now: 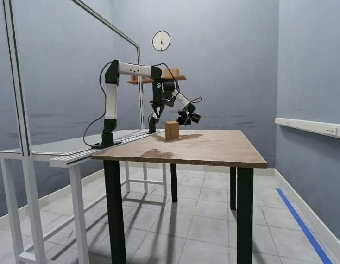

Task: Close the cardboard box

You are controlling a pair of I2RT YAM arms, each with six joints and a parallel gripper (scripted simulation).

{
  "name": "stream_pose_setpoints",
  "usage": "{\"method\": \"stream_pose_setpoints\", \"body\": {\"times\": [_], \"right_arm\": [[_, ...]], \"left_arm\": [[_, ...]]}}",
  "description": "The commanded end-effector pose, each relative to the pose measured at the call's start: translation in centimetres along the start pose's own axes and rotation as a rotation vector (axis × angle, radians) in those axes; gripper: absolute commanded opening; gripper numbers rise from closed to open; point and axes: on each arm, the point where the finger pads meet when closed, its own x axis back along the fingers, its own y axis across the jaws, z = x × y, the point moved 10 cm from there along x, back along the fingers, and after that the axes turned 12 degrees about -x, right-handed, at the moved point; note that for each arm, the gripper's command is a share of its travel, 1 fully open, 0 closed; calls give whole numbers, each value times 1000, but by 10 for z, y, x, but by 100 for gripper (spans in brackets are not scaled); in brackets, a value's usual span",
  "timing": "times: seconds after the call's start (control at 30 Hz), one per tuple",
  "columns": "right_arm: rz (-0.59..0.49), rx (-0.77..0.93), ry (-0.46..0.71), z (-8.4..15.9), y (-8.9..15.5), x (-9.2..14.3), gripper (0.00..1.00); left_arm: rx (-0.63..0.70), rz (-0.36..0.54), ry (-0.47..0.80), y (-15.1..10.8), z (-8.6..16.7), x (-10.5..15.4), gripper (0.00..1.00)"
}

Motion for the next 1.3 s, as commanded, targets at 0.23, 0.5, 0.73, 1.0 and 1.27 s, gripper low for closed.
{"method": "stream_pose_setpoints", "body": {"times": [0.23,0.5,0.73,1.0,1.27], "right_arm": [[-11,6,-11,0,-1,4,1],[-11,6,-11,0,-1,4,1],[-11,6,-11,0,-1,4,1],[-11,6,-11,0,-1,4,1],[-11,6,-11,0,-1,4,1]], "left_arm": [[-25,-3,12,5,-38,24,80],[-25,-2,12,7,-57,37,80],[-15,1,9,11,-69,47,80],[5,22,-3,15,-68,45,80],[5,22,-3,15,-68,45,80]]}}
